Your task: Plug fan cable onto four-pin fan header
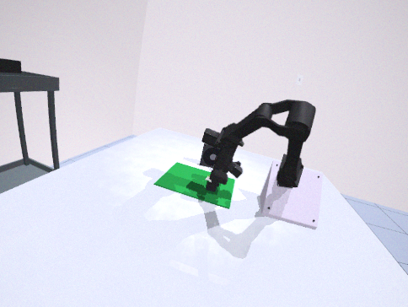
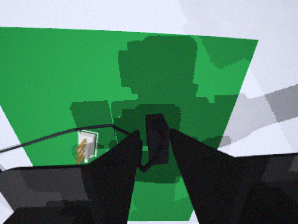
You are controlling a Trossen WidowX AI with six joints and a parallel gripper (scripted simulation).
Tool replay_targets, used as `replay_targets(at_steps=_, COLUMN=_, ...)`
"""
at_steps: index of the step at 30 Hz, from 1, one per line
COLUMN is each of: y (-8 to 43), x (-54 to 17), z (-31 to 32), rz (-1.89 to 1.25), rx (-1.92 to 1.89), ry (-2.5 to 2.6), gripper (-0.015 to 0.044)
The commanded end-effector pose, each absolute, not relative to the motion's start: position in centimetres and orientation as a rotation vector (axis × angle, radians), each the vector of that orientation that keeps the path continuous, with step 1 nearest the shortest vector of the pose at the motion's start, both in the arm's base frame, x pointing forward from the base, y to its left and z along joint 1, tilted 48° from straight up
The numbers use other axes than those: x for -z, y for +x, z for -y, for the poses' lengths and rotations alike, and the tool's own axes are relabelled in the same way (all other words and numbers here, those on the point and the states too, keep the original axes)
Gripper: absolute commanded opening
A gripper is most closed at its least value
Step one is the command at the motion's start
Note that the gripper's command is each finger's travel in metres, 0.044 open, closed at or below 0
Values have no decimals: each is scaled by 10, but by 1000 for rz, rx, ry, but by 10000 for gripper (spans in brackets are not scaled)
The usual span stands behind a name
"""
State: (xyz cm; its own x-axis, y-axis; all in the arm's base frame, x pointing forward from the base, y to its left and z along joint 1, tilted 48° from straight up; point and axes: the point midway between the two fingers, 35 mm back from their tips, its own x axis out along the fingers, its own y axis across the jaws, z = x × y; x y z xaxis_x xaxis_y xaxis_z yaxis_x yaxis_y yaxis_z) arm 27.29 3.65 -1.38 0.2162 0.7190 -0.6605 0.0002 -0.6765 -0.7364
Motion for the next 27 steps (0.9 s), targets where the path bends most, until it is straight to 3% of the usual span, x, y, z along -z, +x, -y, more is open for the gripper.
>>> replay_targets(at_steps=1, y=273, x=13, z=-36, rz=665, rx=-1511, ry=-1883, gripper=117)
replay_targets(at_steps=10, y=273, x=13, z=-36, rz=665, rx=-1511, ry=-1883, gripper=57)
replay_targets(at_steps=12, y=273, x=12, z=-35, rz=664, rx=-1512, ry=-1884, gripper=4)
replay_targets(at_steps=27, y=272, x=-14, z=0, rz=652, rx=-1521, ry=-1885, gripper=0)
